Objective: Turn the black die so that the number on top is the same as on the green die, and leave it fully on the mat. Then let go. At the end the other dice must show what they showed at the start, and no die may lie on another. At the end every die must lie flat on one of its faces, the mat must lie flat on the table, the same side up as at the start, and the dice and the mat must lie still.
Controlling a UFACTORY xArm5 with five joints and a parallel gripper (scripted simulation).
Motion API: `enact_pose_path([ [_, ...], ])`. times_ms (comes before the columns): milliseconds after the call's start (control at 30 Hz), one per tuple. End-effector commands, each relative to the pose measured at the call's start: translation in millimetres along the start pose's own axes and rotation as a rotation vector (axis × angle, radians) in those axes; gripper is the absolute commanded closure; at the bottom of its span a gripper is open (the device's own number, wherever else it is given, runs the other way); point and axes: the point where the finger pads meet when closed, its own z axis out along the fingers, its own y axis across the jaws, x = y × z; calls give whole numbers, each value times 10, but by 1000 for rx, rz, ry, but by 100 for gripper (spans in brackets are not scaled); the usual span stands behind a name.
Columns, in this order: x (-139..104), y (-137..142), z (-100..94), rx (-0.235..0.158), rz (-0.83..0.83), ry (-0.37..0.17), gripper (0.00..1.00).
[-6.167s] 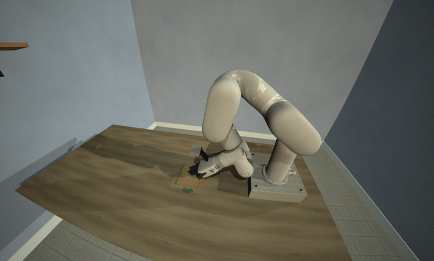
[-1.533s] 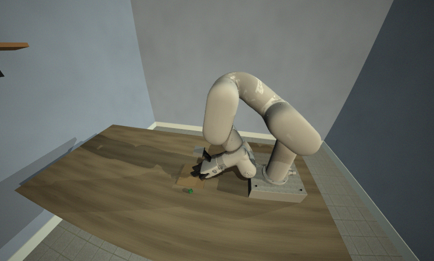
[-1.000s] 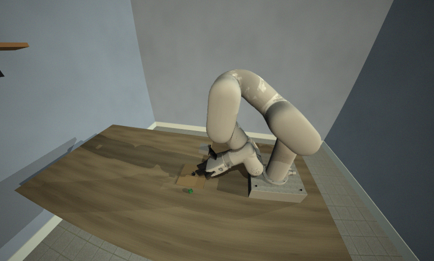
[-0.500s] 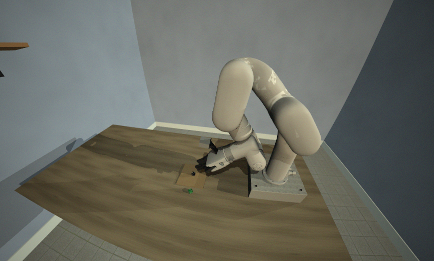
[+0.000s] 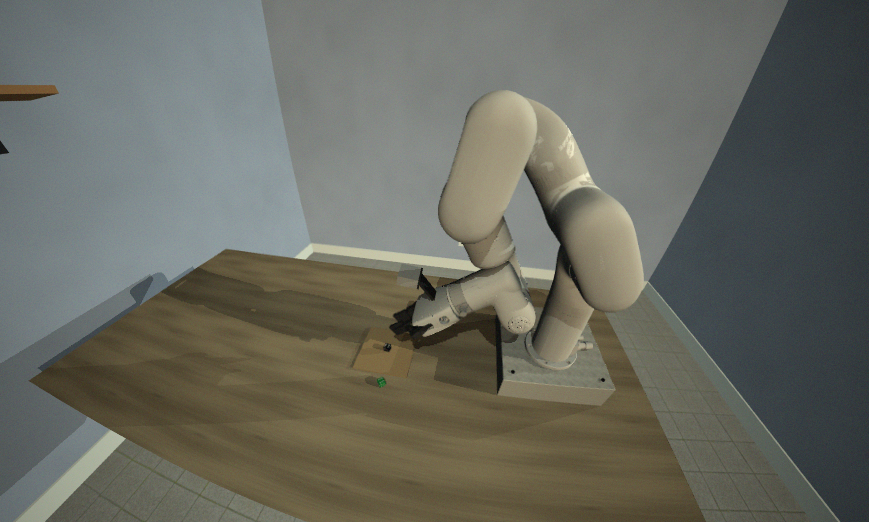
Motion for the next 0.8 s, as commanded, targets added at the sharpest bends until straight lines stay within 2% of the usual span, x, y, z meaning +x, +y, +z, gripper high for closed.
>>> enact_pose_path([
  [0, 23, 1, 8, 0, 0, -14, 69],
  [67, 29, 1, 14, 0, 0, -22, 69],
  [200, 60, 3, 36, 0, 0, -74, 69],
  [333, 99, 6, 52, 0, 0, -154, 69],
  [500, 177, 12, 86, 1, 0, -279, 69],
  [600, 180, 12, 88, 1, 0, -285, 69],
  [667, 216, 15, 116, 1, 0, -347, 69],
  [767, 241, 17, 118, 2, 0, -382, 69],
])
